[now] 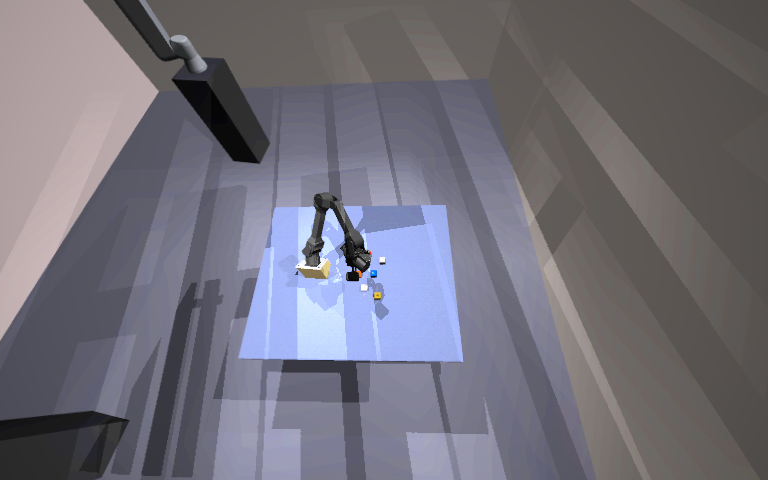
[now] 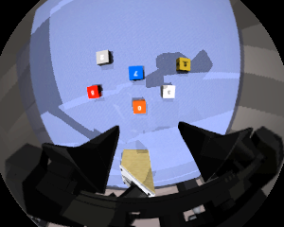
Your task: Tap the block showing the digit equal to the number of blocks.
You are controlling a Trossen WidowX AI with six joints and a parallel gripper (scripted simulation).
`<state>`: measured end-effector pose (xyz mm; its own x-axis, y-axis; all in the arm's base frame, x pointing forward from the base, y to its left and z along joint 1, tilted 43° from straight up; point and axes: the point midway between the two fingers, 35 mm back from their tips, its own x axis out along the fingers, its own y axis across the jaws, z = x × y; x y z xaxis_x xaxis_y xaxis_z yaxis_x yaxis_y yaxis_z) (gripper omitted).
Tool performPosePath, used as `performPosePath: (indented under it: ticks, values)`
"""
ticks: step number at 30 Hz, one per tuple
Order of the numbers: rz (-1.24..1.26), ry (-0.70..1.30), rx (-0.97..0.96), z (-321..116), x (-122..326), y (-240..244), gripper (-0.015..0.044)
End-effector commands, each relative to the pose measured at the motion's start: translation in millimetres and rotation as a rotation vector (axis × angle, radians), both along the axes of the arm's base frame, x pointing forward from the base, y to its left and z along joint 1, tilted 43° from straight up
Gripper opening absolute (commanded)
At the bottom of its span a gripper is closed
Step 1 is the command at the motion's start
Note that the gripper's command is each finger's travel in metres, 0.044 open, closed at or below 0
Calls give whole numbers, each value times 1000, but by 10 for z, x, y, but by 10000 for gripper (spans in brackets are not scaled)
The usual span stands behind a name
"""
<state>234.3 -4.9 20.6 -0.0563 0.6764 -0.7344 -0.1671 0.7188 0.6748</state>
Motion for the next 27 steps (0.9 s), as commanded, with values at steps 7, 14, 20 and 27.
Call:
performPosePath:
  ticks: [7,14,20,27]
  values:
    - [-7,1,-6,164,106,170,400]
    - [-5,0,8,912,266,994,400]
    - [-4,0,11,955,260,1041,400]
    - [-4,0,11,955,260,1041,400]
